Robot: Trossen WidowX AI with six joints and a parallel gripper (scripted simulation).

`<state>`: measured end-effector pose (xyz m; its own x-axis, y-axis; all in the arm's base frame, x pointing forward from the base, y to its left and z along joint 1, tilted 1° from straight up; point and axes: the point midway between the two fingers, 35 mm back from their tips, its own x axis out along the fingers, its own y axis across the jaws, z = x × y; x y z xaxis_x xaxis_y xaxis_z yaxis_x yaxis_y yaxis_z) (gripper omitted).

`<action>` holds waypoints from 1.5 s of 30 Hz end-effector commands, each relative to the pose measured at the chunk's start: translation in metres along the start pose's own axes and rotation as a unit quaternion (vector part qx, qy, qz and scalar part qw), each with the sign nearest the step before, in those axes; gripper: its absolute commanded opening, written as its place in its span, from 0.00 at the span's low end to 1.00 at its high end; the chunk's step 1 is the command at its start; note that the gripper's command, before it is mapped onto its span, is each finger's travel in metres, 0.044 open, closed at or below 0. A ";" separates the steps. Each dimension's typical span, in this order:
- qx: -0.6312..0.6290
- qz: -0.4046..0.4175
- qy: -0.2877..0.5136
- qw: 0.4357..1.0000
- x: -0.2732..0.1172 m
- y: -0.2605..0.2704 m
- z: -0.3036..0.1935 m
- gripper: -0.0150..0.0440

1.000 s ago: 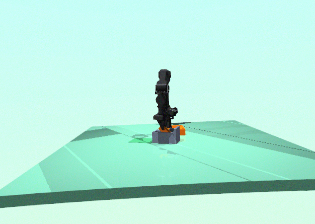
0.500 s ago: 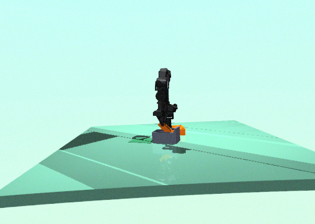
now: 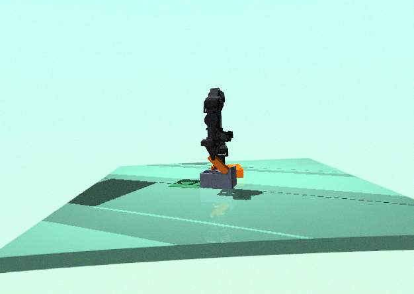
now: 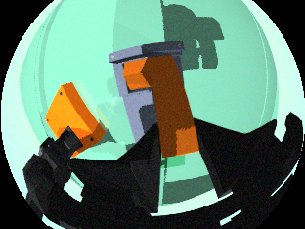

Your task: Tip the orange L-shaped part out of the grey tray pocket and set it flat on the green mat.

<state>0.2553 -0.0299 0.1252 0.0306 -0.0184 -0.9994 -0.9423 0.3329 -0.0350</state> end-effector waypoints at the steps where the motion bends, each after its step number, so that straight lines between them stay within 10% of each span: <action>1: -0.002 0.001 -0.003 1.000 -0.006 0.000 0.001 0.25; 45: -0.002 0.001 0.002 1.000 -0.029 0.004 -0.079 0.25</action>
<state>0.2285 -0.0942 0.1548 0.0278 -0.0252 -0.9993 -0.9418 0.3343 -0.0346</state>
